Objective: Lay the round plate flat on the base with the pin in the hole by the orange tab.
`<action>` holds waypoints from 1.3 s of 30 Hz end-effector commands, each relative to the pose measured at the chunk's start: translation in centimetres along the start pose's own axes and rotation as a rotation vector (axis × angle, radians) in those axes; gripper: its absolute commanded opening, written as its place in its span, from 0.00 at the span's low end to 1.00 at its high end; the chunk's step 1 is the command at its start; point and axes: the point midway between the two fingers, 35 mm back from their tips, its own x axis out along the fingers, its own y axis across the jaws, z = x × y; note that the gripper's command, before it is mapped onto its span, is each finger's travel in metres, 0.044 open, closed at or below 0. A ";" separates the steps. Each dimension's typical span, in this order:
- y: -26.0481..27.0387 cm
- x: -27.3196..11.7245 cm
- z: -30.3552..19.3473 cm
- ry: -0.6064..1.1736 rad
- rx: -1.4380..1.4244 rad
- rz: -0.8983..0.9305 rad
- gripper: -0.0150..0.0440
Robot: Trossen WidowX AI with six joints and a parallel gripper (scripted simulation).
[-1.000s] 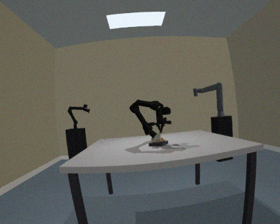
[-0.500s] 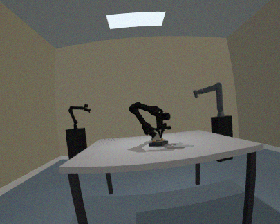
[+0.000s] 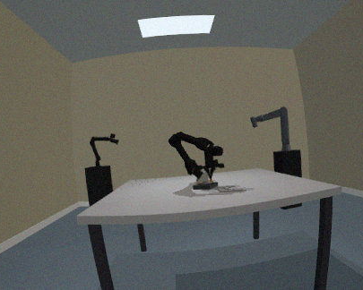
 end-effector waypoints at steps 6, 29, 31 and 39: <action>0.6 0.1 1.1 -0.004 0.001 -0.002 0.25; 1.0 -0.2 3.5 -0.005 0.002 -0.001 0.25; 1.0 -0.2 3.7 -0.006 0.002 -0.001 0.25; 0.9 -0.3 4.2 -0.006 0.002 -0.001 0.25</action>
